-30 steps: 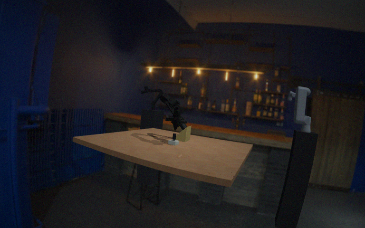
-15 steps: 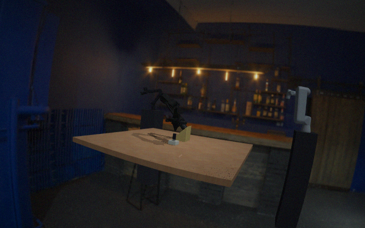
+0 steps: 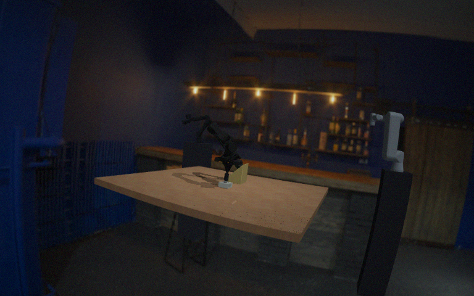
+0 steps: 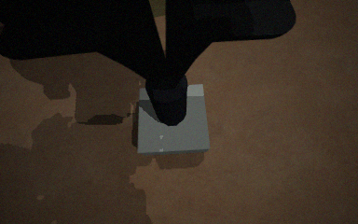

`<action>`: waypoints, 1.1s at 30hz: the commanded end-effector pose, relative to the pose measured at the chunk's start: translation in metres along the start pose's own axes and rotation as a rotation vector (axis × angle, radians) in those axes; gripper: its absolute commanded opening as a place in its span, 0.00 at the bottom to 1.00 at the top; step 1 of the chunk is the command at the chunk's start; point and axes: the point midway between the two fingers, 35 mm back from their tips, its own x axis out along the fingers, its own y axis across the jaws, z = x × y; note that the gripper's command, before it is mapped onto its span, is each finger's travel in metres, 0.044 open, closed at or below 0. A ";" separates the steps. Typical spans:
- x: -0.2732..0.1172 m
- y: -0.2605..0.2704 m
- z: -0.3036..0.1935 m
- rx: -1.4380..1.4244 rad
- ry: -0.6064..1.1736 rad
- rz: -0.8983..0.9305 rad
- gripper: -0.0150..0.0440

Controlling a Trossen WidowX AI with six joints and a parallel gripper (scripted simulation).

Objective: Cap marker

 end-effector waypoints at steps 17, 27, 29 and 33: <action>-0.061 0.003 0.003 -0.002 -0.002 0.006 0.25; -0.084 0.001 0.001 -0.002 -0.001 0.003 0.30; -0.084 0.001 0.001 -0.002 -0.001 0.003 0.39; -0.084 0.001 0.001 -0.002 -0.001 0.003 0.57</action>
